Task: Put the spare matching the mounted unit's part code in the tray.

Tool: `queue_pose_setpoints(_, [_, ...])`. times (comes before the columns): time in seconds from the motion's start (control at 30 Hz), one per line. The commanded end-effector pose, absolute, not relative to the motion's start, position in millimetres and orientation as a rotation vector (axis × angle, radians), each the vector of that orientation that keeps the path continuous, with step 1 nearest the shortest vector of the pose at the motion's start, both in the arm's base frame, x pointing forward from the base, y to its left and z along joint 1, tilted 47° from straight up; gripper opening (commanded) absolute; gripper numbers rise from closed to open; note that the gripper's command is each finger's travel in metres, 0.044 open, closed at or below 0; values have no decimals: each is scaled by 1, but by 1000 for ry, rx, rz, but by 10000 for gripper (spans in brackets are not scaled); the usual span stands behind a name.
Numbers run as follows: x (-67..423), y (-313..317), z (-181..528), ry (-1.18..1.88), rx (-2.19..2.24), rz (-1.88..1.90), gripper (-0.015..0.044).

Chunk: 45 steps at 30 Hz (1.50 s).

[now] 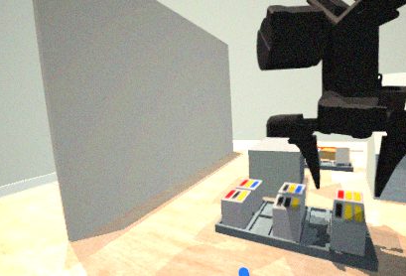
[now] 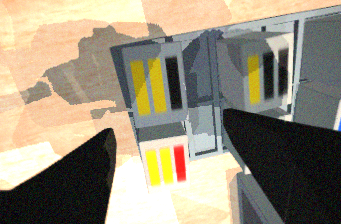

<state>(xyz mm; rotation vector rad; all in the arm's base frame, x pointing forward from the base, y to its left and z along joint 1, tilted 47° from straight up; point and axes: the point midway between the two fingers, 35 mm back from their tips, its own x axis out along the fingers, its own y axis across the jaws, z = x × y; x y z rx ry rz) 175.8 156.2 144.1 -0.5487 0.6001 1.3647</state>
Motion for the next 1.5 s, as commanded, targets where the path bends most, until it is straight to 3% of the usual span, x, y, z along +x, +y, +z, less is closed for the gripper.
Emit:
queue_pose_setpoints(0.0, [177,161,138,612,-547,1363,300])
queue_pose_setpoints(1.3, [177,198,106,603,-534,1363,300])
queue_pose_setpoints(1.47, [177,198,107,597,-536,1369,169])
